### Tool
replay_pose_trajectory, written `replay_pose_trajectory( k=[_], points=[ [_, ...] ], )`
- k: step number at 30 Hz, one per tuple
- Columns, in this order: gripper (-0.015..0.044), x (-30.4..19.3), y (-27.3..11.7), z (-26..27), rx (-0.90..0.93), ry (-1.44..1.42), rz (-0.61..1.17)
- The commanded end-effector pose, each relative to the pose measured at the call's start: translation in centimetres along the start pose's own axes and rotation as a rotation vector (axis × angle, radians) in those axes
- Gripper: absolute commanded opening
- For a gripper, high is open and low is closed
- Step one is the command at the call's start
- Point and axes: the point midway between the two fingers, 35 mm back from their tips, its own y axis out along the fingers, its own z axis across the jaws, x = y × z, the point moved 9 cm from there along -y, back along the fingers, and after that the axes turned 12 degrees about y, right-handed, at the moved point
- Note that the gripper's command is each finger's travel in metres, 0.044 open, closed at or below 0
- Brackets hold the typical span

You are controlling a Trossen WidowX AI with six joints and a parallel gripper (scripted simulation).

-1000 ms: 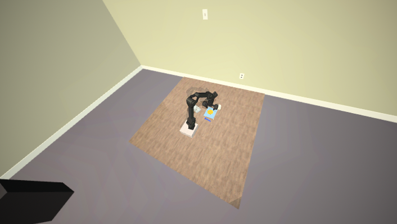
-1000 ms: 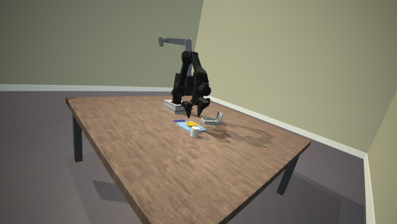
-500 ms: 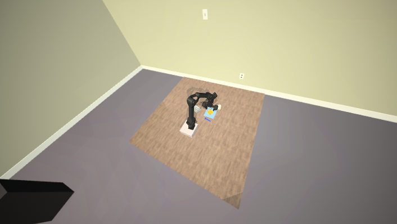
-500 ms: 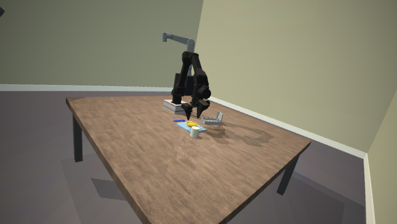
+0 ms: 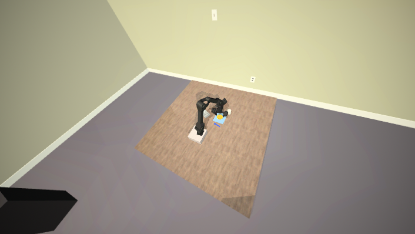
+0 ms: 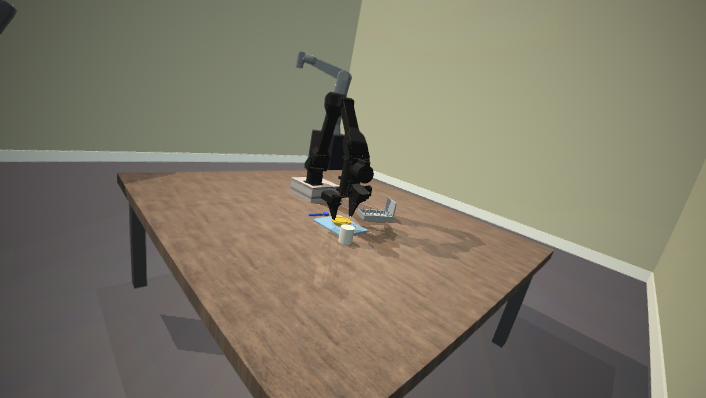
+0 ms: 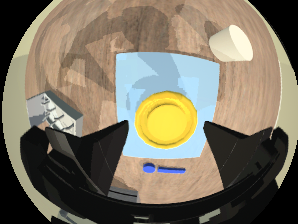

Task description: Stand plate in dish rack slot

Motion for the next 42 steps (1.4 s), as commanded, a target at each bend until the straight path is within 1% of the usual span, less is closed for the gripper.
replay_pose_trajectory(
  k=[1,10,20,30,34,42],
  points=[
    [0.04,-0.1,0.7,0.0,-0.003,-0.003,0.003],
    [0.04,-0.3,2.2,0.0,-0.003,-0.003,0.003],
    [0.0397,-0.3,2.3,0.0,-0.003,-0.003,0.003],
    [0.033,-0.3,2.3,0.0,-0.003,-0.003,0.003],
    [0.0225,-0.1,1.5,-0.1,-0.003,-0.003,0.003],
    [0.0015,0.8,-2.6,-0.2,-0.003,-0.003,0.002]
  ],
)
